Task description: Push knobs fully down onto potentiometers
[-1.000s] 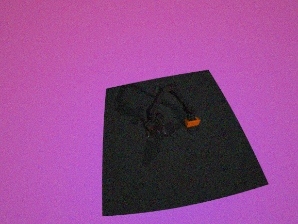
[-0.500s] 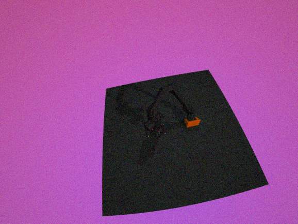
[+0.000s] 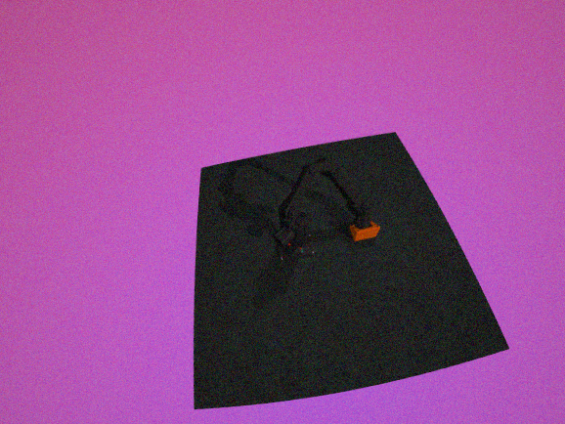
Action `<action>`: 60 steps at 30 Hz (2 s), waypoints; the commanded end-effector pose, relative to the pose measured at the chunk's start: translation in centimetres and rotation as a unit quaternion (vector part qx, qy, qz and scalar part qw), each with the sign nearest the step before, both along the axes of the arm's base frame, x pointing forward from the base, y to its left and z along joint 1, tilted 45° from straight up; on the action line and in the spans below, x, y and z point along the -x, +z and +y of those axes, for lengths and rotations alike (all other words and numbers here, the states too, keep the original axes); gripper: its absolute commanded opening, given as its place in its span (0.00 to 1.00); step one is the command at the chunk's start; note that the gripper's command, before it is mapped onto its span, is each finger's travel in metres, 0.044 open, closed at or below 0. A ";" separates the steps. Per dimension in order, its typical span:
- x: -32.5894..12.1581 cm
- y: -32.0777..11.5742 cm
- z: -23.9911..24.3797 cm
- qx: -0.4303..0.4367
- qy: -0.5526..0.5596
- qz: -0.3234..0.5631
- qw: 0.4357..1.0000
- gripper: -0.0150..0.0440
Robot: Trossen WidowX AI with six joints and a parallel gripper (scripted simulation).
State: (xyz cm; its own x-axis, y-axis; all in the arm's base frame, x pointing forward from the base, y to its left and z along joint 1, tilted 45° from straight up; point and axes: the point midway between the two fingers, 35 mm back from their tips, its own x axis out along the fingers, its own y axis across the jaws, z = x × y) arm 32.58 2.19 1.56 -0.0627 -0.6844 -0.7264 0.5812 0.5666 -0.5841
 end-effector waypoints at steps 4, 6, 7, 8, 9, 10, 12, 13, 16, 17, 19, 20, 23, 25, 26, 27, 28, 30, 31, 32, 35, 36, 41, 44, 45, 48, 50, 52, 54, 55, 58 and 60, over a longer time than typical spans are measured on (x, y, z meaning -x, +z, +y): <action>0.0 -1.2 -1.6 0.008 -0.012 0.004 1.000 0.25; 0.0 -1.4 -1.7 0.008 -0.012 0.004 1.000 0.25; 0.0 -1.4 -1.8 0.008 -0.012 0.004 1.000 0.25; 0.0 -1.5 -1.8 0.008 -0.012 0.004 1.000 0.25; 0.0 -1.5 -1.9 0.008 -0.012 0.004 1.000 0.25; 0.0 -1.5 -1.9 0.008 -0.012 0.004 1.000 0.25; 0.0 -1.5 -1.9 0.008 -0.012 0.004 1.000 0.25; 0.0 -1.5 -1.9 0.008 -0.012 0.004 1.000 0.25; 0.0 -1.5 -1.9 0.008 -0.012 0.004 1.000 0.25; 0.0 -1.6 -1.9 0.008 -0.012 0.004 1.000 0.25; 0.1 -1.7 -2.0 0.008 -0.012 0.004 1.000 0.25; 0.1 -1.7 -2.1 0.008 -0.012 0.004 1.000 0.25; 0.1 -1.9 -2.3 0.008 -0.012 0.004 1.000 0.25; 0.1 -1.9 -2.3 0.008 -0.012 0.004 1.000 0.25; 0.1 -1.9 -2.3 0.008 -0.012 0.004 1.000 0.25; 0.1 -1.9 -2.3 0.008 -0.012 0.004 1.000 0.25; 0.1 -1.9 -2.3 0.008 -0.012 0.004 1.000 0.25; 0.1 -1.9 -2.3 0.008 -0.012 0.004 1.000 0.25; 0.1 -1.9 -2.3 0.008 -0.012 0.004 1.000 0.25; 0.1 -2.0 -2.3 0.008 -0.012 0.004 1.000 0.25; 0.1 -2.1 -2.5 0.008 -0.012 0.004 1.000 0.25; 0.1 -2.2 -2.5 0.008 -0.012 0.004 1.000 0.25; 0.1 -2.2 -2.5 0.008 -0.012 0.004 1.000 0.25; 0.1 -2.2 -2.5 0.008 -0.012 0.004 1.000 0.25; 0.1 -2.2 -2.5 0.008 -0.012 0.004 1.000 0.25; 0.1 -2.3 -2.6 0.008 -0.012 0.004 1.000 0.25; 0.1 -2.3 -2.7 0.008 -0.012 0.004 1.000 0.25; 0.1 -2.4 -2.7 0.008 -0.012 0.004 1.000 0.25; 0.1 -2.4 -2.7 0.008 -0.012 0.004 1.000 0.25; 0.1 -2.4 -2.7 0.008 -0.012 0.004 1.000 0.25; 0.1 -2.4 -2.7 0.008 -0.012 0.004 1.000 0.25; 0.1 -2.4 -2.7 0.008 -0.012 0.004 1.000 0.25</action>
State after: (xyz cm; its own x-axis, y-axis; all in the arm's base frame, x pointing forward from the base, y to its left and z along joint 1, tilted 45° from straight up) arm 32.43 1.10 0.45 -0.0565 -0.6831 -0.7281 0.5780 0.5723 -0.5818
